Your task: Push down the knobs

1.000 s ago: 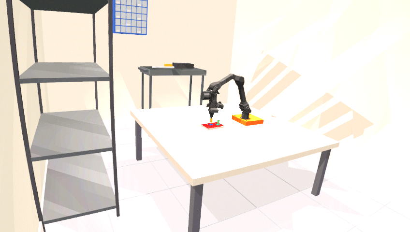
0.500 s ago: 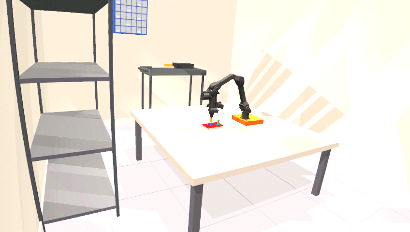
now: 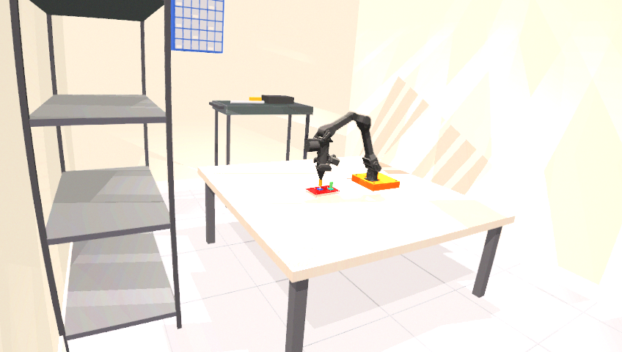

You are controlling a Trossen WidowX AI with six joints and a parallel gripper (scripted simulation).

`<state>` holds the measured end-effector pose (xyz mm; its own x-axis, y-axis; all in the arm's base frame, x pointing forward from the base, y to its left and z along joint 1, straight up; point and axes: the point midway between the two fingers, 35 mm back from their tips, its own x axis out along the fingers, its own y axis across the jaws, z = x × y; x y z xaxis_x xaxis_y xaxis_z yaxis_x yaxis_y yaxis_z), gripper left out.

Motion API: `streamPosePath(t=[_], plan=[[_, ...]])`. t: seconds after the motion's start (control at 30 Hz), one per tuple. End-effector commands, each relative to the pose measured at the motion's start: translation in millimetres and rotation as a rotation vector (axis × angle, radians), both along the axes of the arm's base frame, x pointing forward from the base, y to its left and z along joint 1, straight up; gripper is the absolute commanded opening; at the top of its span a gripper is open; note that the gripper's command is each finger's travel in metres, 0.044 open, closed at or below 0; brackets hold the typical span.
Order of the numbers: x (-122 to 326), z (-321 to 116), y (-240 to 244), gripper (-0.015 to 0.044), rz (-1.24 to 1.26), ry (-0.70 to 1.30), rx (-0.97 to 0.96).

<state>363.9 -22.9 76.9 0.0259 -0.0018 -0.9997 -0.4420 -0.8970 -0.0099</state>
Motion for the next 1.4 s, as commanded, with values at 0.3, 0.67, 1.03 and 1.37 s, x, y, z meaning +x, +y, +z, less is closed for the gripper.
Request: streamPosePath(t=[0.3,0.67,1.03,1.37], plan=[[0.0,-6.2,-0.4,0.0000,0.003,0.001,-0.002],[0.1,-10.7,-0.5,0.0000,0.003,0.001,-0.002],[0.2,-14.1,-0.5,0.0000,0.003,0.001,-0.002],[0.2,-14.8,-0.5,0.0000,0.003,0.001,-0.002]])
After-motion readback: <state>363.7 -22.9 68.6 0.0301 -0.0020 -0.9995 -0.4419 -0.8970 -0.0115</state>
